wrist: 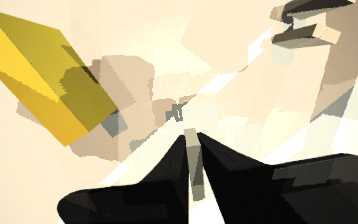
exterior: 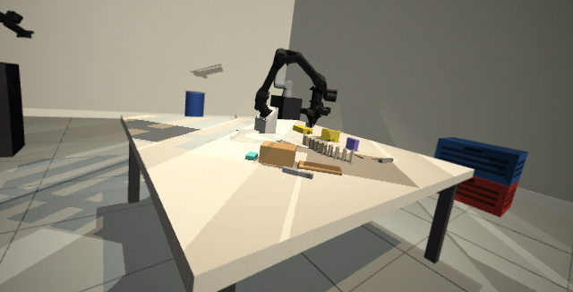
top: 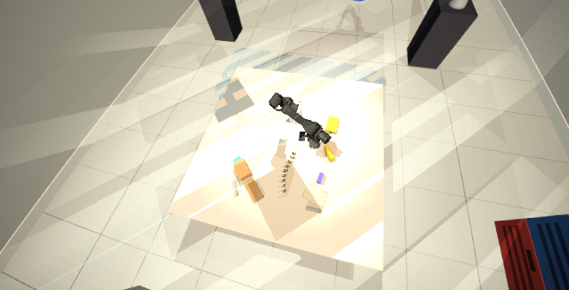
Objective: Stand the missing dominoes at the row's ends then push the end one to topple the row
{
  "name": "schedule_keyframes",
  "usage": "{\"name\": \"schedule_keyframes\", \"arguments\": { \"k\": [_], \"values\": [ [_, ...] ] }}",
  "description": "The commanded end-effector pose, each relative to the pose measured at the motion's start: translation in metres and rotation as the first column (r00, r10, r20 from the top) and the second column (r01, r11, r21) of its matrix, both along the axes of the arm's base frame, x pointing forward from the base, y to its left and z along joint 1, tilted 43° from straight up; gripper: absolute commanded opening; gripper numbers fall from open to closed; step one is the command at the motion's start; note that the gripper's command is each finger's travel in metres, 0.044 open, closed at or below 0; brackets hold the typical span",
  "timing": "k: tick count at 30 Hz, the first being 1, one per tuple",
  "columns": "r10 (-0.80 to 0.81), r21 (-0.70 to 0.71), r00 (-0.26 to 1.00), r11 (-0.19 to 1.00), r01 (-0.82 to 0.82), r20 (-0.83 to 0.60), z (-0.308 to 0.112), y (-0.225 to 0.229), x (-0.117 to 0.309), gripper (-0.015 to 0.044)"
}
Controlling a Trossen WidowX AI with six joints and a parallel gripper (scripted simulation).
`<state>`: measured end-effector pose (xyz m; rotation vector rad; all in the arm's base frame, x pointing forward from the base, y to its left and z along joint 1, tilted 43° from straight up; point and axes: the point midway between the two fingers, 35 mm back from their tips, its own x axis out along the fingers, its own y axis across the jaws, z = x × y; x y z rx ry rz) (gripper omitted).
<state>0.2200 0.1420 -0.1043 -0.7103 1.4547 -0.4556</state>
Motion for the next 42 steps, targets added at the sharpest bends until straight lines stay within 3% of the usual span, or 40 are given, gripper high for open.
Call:
{"name": "schedule_keyframes", "arguments": {
  "k": [1,4,10,13,17,23,42],
  "values": [
    [0.001,0.015,1.000,1.000,-0.001,0.010,0.041,0.039,-0.008,0.0028],
    [0.001,0.016,1.000,1.000,-0.002,0.009,0.063,0.059,-0.013,0.0028],
    [0.014,0.014,1.000,1.000,-0.014,-0.003,0.065,0.060,-0.014,0.0028],
    [0.189,0.008,0.968,0.982,-0.190,-0.163,0.065,0.060,-0.017,0.0028],
    [0.450,0.063,0.788,0.881,-0.469,-0.420,0.065,0.059,-0.024,0.0028],
    [0.660,0.247,0.353,0.638,-0.729,-0.663,0.065,0.057,-0.032,0.0028],
    [0.685,0.299,0.336,0.633,-0.714,-0.646,0.059,0.054,-0.032,0.0028]
  ]
}}
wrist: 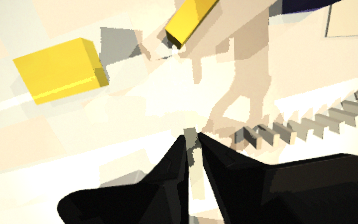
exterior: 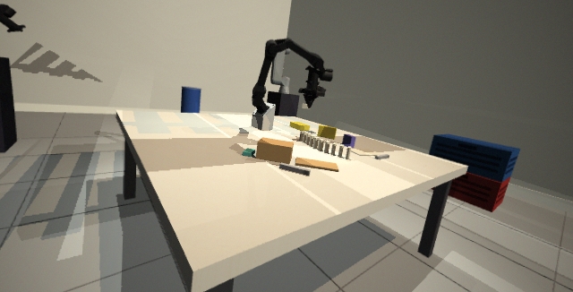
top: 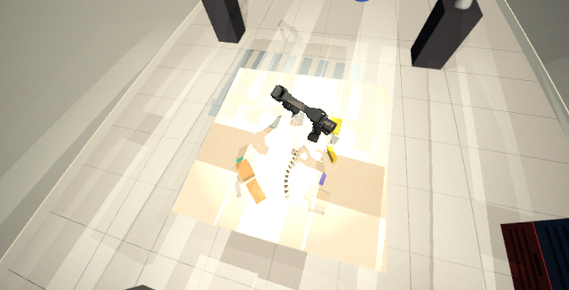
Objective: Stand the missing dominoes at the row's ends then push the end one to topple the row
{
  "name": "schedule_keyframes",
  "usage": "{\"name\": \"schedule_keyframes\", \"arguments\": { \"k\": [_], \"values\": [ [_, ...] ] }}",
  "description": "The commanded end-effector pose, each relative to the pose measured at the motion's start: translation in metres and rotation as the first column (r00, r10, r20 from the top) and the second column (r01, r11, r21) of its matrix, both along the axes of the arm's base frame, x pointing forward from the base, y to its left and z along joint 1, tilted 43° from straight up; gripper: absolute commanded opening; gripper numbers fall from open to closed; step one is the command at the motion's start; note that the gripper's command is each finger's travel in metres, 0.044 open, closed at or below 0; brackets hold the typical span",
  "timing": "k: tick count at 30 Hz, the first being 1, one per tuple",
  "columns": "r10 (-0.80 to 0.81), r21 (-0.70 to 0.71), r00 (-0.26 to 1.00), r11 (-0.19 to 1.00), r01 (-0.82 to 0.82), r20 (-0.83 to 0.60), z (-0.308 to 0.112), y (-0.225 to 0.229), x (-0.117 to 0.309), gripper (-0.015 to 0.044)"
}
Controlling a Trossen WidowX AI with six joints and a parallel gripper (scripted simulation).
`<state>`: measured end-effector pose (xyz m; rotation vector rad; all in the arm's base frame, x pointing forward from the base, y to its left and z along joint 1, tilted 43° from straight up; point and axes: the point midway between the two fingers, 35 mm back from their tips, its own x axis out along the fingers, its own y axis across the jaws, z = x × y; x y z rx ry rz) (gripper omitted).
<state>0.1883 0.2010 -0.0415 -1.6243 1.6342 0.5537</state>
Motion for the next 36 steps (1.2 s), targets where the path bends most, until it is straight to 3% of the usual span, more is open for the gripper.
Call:
{"name": "schedule_keyframes", "arguments": {
  "k": [1,18,36],
  "values": [
    [-0.020,0.041,0.999,0.999,0.022,-0.036,-0.006,-0.007,-0.001,0.0028],
    [-0.077,0.356,0.983,0.925,0.134,-0.169,-0.034,-0.023,-0.001,0.0028],
    [-0.006,0.672,0.983,0.729,0.131,-0.184,-0.045,-0.030,0.002,0.0028]
  ]
}}
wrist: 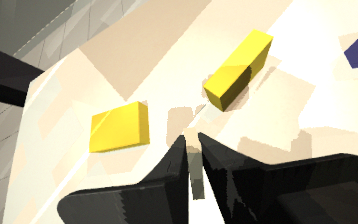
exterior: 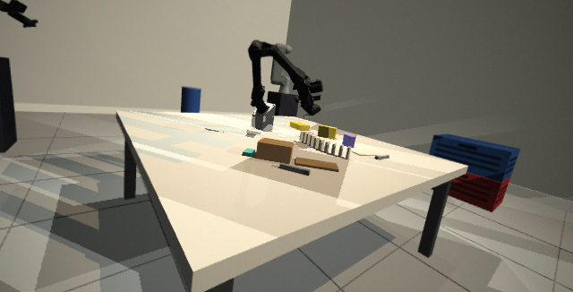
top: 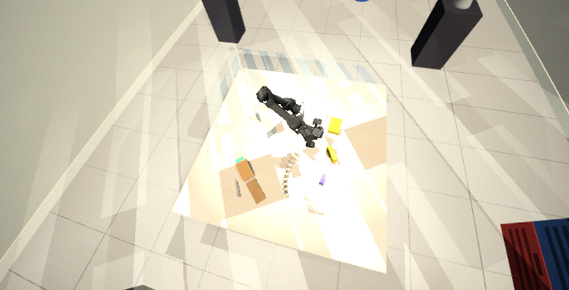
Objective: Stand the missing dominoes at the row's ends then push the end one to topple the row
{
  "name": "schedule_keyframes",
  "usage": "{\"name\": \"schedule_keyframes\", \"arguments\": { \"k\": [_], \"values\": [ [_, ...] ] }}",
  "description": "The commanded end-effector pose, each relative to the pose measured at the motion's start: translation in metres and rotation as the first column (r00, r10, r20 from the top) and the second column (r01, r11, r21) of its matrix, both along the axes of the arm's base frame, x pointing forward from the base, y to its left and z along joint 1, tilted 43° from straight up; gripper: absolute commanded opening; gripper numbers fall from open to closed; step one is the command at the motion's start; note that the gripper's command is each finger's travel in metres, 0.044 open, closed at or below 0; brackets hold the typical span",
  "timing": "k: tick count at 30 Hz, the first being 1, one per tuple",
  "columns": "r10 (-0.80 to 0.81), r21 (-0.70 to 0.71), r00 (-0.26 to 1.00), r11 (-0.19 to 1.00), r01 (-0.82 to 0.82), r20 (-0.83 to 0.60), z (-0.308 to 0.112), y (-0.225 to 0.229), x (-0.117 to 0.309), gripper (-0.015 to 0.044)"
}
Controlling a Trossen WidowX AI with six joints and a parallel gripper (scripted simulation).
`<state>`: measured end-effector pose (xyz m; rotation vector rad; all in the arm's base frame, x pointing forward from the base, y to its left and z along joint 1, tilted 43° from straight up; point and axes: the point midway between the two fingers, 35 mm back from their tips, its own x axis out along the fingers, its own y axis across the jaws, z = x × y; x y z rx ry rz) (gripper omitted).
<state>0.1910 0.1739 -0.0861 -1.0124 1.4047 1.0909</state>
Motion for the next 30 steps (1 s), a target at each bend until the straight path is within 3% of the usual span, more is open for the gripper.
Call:
{"name": "schedule_keyframes", "arguments": {
  "k": [1,30],
  "values": [
    [0.006,0.088,1.000,0.996,-0.007,0.010,0.000,-0.003,0.000,0.0028],
    [0.029,0.569,0.955,0.798,-0.200,0.295,0.029,-0.019,-0.002,0.0028]
  ]
}}
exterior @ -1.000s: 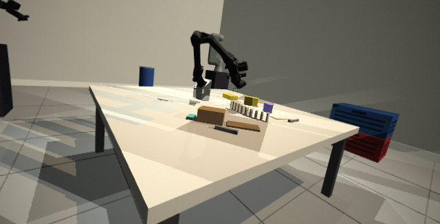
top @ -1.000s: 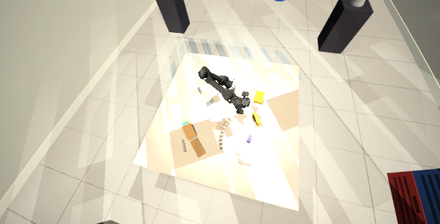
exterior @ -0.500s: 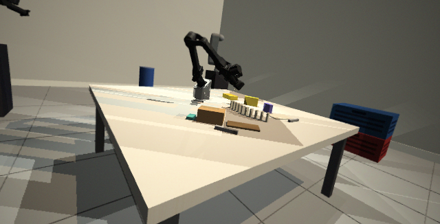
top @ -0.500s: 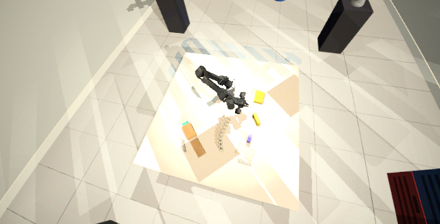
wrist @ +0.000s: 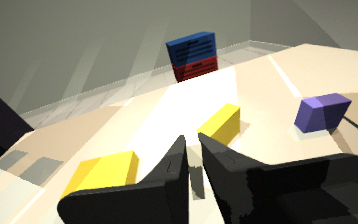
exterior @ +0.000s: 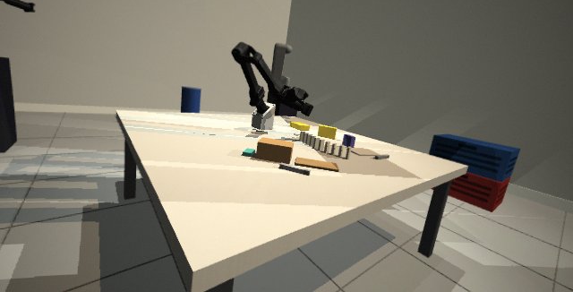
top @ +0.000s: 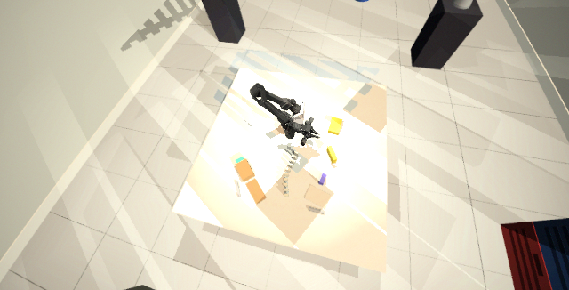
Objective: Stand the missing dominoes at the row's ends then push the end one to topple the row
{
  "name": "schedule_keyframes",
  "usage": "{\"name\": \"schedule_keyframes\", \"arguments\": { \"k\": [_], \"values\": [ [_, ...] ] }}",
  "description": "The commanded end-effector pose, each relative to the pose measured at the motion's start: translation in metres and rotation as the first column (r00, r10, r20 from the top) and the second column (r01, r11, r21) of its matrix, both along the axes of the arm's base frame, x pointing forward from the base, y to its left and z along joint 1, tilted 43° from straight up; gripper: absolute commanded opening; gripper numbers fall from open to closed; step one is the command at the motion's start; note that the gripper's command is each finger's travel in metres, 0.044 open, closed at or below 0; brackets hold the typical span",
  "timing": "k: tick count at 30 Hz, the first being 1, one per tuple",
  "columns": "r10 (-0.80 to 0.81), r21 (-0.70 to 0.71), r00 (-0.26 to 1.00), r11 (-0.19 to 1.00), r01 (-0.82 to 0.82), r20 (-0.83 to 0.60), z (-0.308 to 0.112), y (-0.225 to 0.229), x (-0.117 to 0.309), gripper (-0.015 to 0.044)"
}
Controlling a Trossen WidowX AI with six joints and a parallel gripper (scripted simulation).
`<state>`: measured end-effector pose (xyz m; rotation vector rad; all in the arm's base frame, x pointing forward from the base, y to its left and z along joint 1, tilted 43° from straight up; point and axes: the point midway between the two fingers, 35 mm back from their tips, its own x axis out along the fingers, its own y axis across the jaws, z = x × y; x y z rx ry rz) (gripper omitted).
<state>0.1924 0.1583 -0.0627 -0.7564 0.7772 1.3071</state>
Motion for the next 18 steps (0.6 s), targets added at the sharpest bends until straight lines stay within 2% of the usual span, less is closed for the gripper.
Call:
{"name": "schedule_keyframes", "arguments": {
  "k": [1,8,18],
  "values": [
    [0.017,0.069,0.998,0.997,-0.021,0.061,0.007,-0.004,-0.004,0.0028],
    [0.036,0.157,0.985,0.986,-0.063,0.168,0.020,-0.009,-0.008,0.0028],
    [0.037,0.159,0.985,0.985,-0.064,0.171,0.020,-0.009,-0.008,0.0028]
  ]
}}
